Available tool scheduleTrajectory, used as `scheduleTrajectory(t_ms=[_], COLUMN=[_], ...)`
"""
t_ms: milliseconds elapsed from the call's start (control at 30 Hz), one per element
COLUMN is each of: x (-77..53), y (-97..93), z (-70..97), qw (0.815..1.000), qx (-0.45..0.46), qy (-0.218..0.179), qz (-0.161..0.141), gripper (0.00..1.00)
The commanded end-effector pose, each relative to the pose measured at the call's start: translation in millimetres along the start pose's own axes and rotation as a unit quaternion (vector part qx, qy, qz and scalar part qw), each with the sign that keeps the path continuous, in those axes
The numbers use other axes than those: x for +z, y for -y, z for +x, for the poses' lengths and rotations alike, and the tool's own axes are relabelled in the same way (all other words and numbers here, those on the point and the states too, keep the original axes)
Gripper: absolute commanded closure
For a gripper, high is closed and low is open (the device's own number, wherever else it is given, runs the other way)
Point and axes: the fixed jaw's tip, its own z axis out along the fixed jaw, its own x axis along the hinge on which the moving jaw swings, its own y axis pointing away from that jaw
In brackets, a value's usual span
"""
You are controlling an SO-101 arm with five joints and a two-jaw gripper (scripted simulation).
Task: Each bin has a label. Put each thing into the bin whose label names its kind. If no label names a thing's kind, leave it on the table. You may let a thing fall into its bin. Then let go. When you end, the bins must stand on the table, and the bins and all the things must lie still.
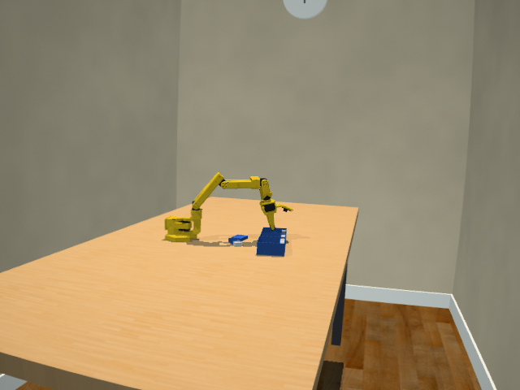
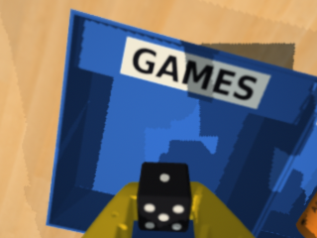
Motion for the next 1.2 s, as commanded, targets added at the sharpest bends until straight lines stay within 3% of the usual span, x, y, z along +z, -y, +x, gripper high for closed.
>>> scheduleTrajectory(t_ms=[0,467,1167], x=[-14.4,-3.6,-2.9], y=[-3.1,-3.1,-3.1], z=[-11.1,-9.1,-8.9], qw=[0.999,0.999,0.999], qx=[0.000,0.000,0.000], qy=[0.044,0.044,0.044], qz=[-0.002,-0.002,-0.002], gripper=[1.00,1.00,1.00])
